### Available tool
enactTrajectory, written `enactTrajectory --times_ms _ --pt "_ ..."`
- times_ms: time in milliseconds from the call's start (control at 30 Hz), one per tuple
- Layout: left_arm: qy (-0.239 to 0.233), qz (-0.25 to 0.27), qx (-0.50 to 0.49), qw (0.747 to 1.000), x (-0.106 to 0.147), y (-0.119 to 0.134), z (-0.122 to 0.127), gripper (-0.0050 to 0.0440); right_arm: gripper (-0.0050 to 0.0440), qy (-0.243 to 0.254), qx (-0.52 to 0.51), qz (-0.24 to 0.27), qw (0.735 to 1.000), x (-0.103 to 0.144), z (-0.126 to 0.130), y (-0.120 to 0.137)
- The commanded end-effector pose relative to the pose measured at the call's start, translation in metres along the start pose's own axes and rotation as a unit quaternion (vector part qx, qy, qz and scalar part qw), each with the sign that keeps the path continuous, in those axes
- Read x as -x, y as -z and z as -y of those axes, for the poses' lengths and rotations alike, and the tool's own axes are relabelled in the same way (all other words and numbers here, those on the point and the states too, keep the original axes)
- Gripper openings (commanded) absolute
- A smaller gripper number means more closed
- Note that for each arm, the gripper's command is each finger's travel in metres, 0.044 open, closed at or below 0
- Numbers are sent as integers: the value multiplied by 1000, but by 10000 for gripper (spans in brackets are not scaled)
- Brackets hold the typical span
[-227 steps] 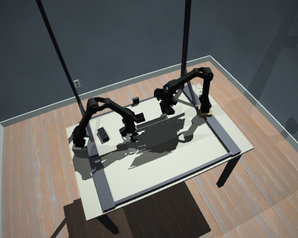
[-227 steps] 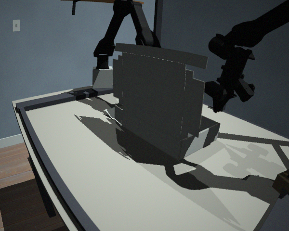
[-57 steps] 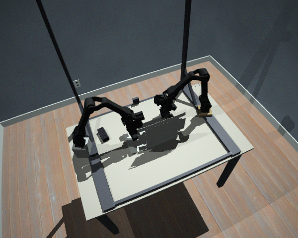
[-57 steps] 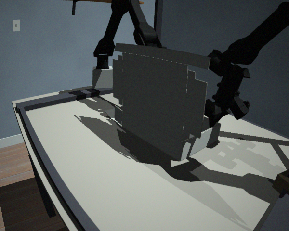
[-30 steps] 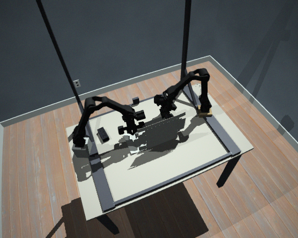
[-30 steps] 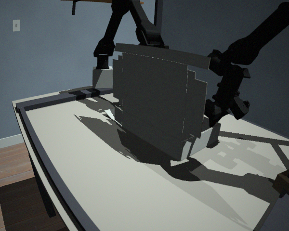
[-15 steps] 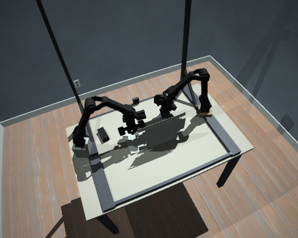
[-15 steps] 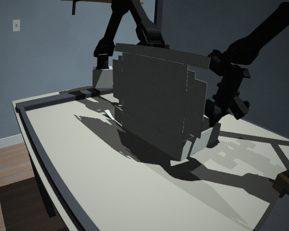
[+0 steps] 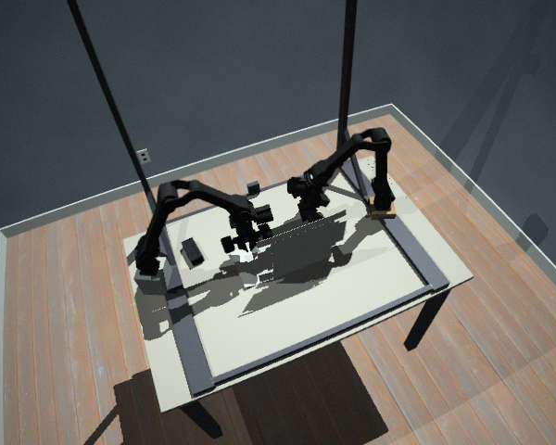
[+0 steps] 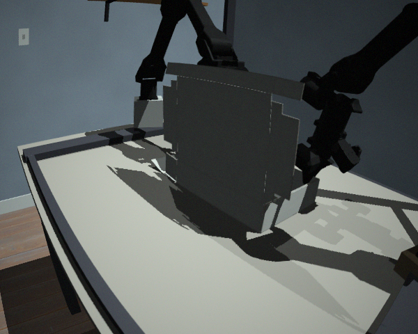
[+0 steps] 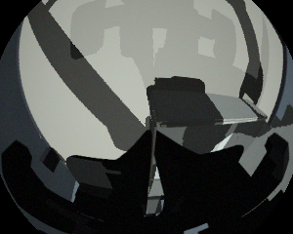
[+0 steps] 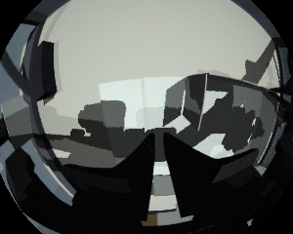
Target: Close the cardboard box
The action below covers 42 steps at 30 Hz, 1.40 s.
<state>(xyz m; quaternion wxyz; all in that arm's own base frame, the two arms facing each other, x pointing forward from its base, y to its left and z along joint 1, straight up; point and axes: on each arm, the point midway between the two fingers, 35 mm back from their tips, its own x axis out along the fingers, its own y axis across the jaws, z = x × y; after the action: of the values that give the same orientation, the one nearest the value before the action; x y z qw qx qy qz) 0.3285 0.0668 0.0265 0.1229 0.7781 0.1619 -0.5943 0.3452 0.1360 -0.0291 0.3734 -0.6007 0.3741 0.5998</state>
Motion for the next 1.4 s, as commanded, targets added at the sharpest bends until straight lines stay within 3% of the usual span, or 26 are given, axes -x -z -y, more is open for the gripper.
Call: enactTrajectory --times_ms 0,67,233,400,633,700,900,1033,1200,1267,1367 --pt "-4 -9 -1 1000 5 4 -1 5 119 28 -30 4 999 8 5 2" --pt "-4 -9 -1 1000 5 4 -1 5 149 42 -63 10 997 5 5 3" --pt "-4 -9 -1 1000 5 4 -1 5 149 72 -133 25 988 1 5 7" --pt "-4 -9 -1 1000 5 4 -1 5 149 112 -263 61 956 -7 -3 12" --pt "-4 -9 -1 1000 5 4 -1 5 149 161 -369 105 909 -8 -3 18" --pt "-4 -9 -1 1000 5 4 -1 5 149 161 -369 105 909 -8 -3 18" --pt "-4 -9 -1 1000 5 4 -1 5 149 192 -450 144 860 -9 -12 25" --pt "-4 -9 -1 1000 5 4 -1 5 149 200 -521 172 812 -17 -35 40" --pt "-4 -9 -1 1000 5 4 -1 5 149 225 -586 197 753 -20 -43 66" --pt "-4 -9 -1 1000 5 4 -1 5 149 225 -586 197 753 -20 -43 66" --pt "-4 -9 -1 1000 5 4 -1 5 149 255 -626 220 703 -18 -46 87"
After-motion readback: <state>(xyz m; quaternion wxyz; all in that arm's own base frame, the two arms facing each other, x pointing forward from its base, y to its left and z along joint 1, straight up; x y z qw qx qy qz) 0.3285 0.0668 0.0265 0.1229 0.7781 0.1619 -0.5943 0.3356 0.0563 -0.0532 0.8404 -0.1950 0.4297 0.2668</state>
